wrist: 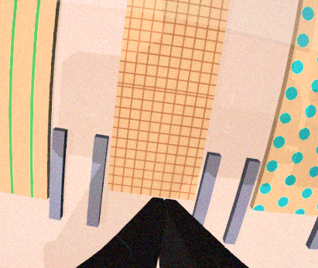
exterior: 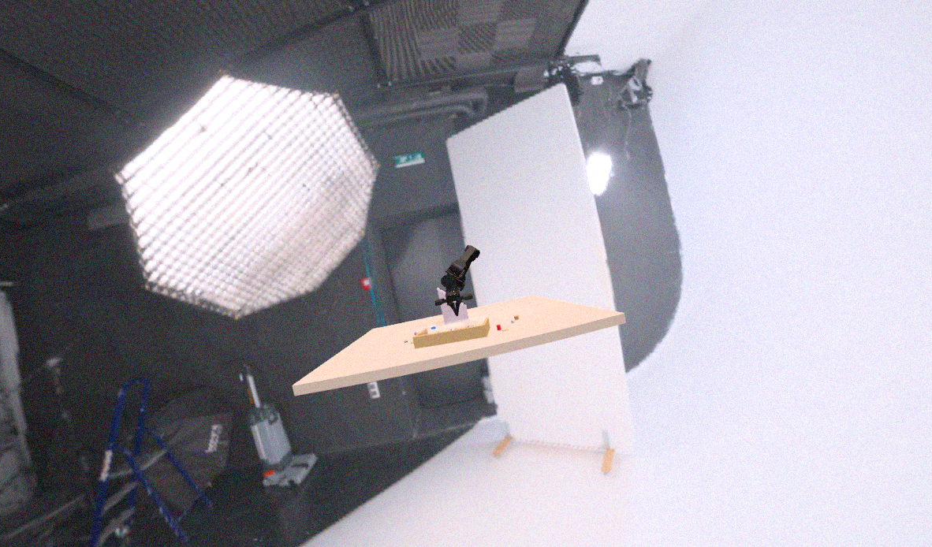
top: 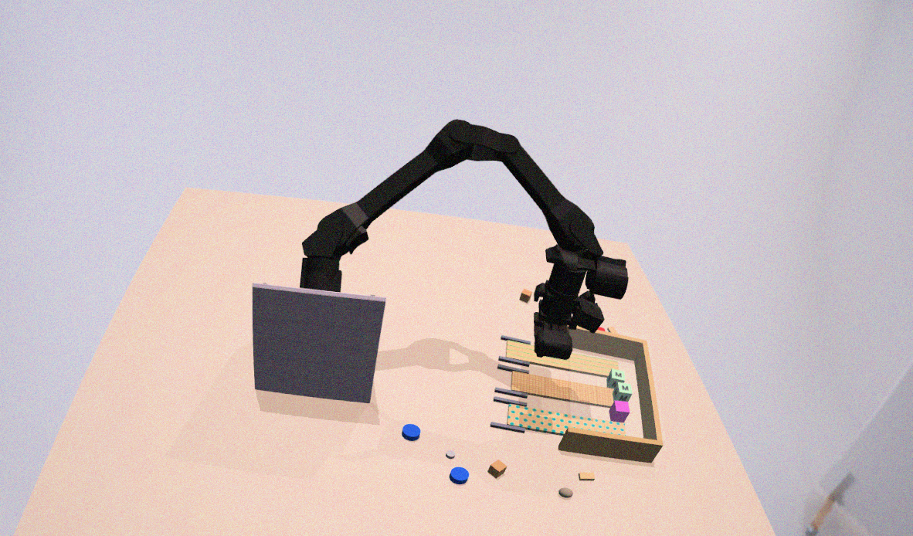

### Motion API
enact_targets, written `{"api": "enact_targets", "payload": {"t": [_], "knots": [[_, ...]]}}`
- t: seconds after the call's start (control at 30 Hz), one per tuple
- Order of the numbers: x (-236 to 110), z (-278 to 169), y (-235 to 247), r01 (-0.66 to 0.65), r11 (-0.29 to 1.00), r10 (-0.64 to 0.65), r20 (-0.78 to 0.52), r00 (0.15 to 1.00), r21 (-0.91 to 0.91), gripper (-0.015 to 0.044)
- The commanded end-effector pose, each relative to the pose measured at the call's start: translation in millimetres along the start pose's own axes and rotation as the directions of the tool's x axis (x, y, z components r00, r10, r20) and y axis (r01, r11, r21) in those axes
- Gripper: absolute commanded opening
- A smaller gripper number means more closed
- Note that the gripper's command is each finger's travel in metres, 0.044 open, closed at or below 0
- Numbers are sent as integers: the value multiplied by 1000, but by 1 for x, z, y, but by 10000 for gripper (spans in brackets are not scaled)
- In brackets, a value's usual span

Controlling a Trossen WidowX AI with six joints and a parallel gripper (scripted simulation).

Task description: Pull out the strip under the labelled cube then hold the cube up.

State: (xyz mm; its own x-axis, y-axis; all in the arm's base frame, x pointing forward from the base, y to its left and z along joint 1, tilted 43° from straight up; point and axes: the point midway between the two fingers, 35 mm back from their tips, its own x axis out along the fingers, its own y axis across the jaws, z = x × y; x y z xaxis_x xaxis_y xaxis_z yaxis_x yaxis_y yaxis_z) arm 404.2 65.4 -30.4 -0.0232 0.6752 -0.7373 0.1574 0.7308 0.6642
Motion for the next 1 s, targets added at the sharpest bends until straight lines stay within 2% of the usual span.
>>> {"api": "enact_targets", "payload": {"t": [0.0, 0.97], "knots": [[7, -1, 2, -5, 1000, 5, -11, 1000, -2, 0], [55, -3, 1, -6, 1000, 6, -12, 1000, -2, 0]]}}
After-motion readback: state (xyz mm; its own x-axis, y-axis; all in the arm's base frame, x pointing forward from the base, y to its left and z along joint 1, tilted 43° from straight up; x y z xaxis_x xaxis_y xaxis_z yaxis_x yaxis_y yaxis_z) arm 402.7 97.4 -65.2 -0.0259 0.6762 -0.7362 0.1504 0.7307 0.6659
